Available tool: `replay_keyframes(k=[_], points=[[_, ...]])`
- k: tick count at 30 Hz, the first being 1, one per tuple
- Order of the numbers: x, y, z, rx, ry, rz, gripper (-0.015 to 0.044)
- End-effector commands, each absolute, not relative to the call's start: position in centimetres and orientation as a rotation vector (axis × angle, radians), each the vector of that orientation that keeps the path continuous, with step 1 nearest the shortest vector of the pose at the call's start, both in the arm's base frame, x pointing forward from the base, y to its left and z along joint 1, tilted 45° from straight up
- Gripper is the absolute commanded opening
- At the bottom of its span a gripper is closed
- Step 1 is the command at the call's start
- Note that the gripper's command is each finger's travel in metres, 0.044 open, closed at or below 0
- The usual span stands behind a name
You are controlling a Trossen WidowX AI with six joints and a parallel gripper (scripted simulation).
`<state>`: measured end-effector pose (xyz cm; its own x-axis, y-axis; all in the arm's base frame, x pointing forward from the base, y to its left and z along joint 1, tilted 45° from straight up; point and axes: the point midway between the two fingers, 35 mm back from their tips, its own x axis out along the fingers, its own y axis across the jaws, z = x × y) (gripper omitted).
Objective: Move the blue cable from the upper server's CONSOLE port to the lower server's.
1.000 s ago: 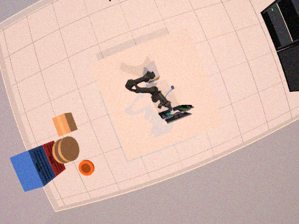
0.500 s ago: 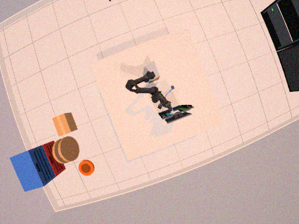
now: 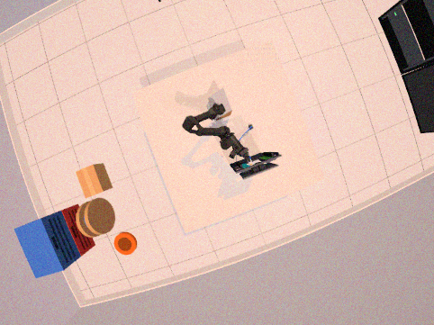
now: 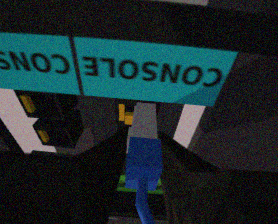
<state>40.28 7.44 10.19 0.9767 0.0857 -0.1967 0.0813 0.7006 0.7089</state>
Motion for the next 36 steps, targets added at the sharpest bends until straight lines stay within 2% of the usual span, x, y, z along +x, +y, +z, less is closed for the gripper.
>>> replay_keyframes(k=[1, 36], points=[[40.48, 7.57, 10.36, 0.792, 0.220, 0.012, 0.0000], [41.21, 7.46, 10.39, 0.791, 0.219, 0.015, 0.0000]])
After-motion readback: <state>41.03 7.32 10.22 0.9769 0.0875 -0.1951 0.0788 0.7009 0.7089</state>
